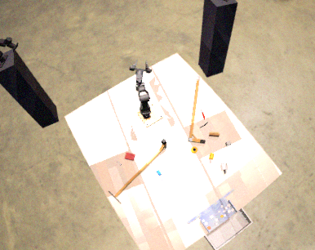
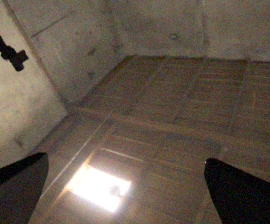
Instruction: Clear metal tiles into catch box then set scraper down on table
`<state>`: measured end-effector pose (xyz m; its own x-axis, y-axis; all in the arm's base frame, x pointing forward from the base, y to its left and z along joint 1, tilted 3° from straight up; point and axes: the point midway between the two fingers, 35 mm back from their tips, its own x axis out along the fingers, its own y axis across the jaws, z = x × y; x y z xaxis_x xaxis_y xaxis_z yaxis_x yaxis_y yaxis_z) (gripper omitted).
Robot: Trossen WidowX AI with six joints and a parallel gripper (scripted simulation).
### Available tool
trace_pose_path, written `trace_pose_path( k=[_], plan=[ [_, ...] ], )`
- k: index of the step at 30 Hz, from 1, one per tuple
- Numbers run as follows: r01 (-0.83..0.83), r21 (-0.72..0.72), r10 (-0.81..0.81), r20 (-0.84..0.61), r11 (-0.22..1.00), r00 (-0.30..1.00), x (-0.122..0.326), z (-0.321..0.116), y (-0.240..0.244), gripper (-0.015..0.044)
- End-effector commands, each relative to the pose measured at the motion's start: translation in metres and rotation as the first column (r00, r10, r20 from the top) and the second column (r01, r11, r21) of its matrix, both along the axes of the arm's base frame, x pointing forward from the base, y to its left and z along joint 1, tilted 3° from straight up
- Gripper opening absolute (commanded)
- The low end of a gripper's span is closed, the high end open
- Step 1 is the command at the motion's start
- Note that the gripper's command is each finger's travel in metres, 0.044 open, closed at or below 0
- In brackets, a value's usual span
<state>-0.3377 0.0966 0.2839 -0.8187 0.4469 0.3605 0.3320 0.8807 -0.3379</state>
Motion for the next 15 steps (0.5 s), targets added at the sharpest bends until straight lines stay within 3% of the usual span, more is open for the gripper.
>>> trace_pose_path(
  k=[1,15],
  plan=[
    [0.000,0.000,0.000,0.000,1.000,1.000,0.000,0.001,0.000,0.0426],
    [0.000,0.000,0.000,-0.001,1.000,1.000,-0.011,0.049,0.000,0.0440]
  ],
)
